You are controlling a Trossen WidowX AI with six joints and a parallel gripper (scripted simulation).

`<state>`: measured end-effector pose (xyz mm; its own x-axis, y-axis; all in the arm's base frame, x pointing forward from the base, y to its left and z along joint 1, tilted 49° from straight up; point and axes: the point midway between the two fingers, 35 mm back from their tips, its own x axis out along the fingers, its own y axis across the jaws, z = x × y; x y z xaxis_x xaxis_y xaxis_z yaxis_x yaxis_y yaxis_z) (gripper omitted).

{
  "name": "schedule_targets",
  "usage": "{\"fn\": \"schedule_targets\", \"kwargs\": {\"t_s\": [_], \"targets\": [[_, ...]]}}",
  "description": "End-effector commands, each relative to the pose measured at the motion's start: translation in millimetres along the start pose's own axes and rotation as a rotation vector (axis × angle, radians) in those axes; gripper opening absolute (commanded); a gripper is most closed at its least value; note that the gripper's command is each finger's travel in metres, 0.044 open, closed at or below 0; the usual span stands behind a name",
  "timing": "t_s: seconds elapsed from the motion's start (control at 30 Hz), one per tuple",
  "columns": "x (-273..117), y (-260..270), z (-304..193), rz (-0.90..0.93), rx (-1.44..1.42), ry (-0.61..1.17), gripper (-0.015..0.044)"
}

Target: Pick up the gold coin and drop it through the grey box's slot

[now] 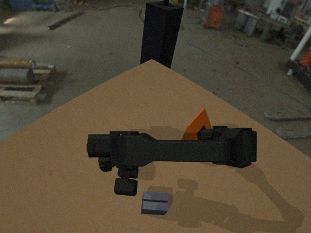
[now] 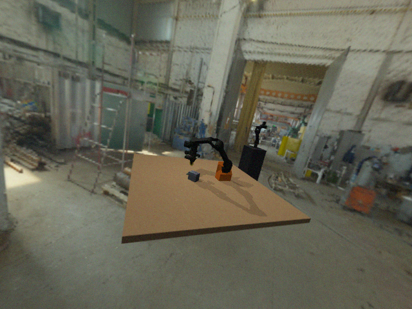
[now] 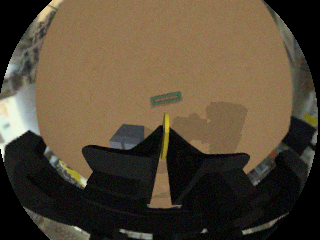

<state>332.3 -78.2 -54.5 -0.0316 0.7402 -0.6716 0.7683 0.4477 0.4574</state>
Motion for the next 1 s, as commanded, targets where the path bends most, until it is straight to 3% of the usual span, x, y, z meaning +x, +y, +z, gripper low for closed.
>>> {"fn": "schedule_targets", "kwargs": {"t_s": [0.0, 0.97], "targets": [[-2, 8, -7, 0.005, 0.005, -0.005, 0.0000], [-2, 55, -66, 0.007, 0.006, -0.001, 0.0000]]}}
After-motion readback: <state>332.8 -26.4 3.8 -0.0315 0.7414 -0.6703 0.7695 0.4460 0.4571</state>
